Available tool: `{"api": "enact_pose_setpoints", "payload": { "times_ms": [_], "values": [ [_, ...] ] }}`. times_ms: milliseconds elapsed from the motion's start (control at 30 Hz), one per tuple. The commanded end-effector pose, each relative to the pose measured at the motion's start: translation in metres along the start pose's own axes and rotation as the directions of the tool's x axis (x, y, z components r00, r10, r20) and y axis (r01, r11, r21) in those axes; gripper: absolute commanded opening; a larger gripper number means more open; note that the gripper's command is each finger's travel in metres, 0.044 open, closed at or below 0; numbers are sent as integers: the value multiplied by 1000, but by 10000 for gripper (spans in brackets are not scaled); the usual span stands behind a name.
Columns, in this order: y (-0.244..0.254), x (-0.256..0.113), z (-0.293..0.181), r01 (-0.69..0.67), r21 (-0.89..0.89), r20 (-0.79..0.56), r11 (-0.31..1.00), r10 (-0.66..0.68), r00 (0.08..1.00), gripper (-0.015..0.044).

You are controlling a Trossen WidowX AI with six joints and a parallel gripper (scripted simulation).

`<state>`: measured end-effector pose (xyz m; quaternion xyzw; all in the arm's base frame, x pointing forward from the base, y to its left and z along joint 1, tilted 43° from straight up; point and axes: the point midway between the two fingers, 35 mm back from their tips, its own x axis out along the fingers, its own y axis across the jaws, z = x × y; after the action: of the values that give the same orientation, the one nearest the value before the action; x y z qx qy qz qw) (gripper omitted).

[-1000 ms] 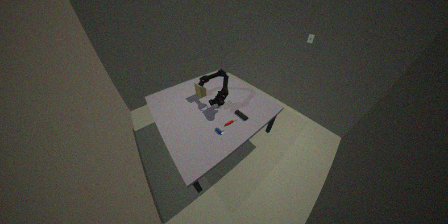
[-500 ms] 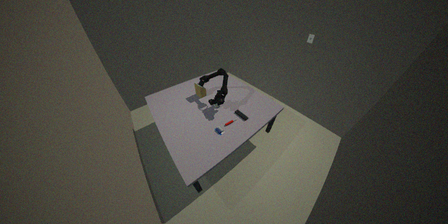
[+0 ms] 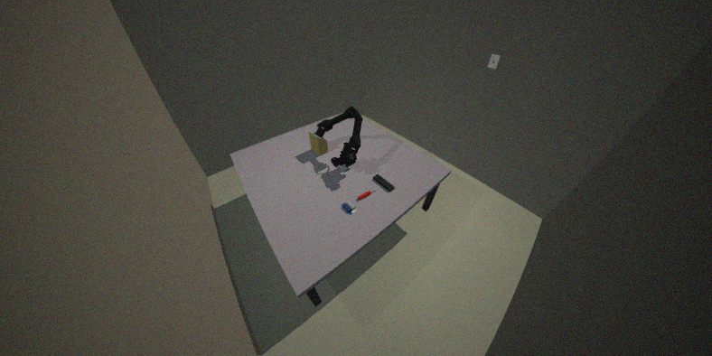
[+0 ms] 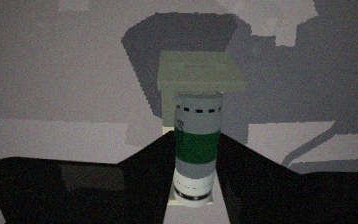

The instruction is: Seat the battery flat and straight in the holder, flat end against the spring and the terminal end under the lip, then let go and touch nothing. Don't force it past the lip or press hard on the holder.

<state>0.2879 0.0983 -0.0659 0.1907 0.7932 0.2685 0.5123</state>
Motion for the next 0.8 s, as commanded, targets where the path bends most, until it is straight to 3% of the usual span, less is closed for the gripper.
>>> {"api": "enact_pose_setpoints", "payload": {
  "times_ms": [0, 767],
  "values": [
    [-2, 1, 7, 8, -9, 42, 1000, -8, 999, 77],
    [-2, 4, 4, 15, 2, 143, 1000, -15, 990, 77]
  ]
}}
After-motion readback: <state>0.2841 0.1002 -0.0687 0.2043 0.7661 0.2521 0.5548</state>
